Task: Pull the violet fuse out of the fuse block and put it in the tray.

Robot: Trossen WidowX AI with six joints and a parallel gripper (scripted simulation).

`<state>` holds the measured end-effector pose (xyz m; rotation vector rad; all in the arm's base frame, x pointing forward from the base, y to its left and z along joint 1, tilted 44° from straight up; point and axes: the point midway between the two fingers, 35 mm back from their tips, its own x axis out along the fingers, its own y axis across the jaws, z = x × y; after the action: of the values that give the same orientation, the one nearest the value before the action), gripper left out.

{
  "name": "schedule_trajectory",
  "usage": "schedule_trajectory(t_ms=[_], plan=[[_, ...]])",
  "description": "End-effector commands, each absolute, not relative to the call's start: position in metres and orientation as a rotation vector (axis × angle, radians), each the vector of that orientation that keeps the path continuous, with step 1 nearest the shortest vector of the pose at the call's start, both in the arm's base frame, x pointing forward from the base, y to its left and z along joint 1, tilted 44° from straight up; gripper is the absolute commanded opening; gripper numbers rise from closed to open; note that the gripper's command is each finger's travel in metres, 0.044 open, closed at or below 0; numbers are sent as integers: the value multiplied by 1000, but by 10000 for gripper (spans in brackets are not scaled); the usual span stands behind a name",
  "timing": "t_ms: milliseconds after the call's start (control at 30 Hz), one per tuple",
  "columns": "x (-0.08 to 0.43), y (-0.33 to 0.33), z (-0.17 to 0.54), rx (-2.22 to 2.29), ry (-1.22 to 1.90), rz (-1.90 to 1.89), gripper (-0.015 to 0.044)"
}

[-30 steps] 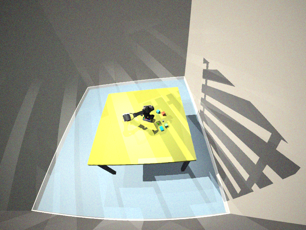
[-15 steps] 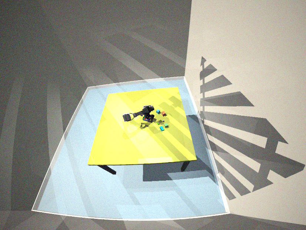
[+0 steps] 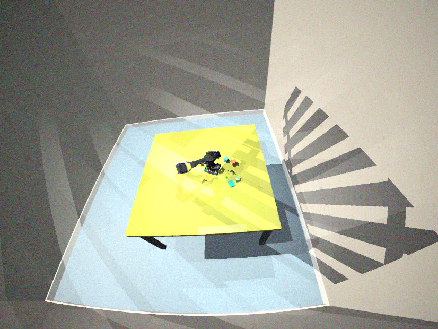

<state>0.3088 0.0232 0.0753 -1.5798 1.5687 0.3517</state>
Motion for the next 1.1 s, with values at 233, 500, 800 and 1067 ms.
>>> schedule_trajectory(t_ms=[233, 500, 800, 1067], plan=[[309, 27, 80, -1576, 1567, 350, 0], [308, 30, 83, -1576, 1568, 350, 0], [307, 33, 86, -1577, 1568, 351, 0], [307, 36, 88, -1577, 1568, 351, 0]])
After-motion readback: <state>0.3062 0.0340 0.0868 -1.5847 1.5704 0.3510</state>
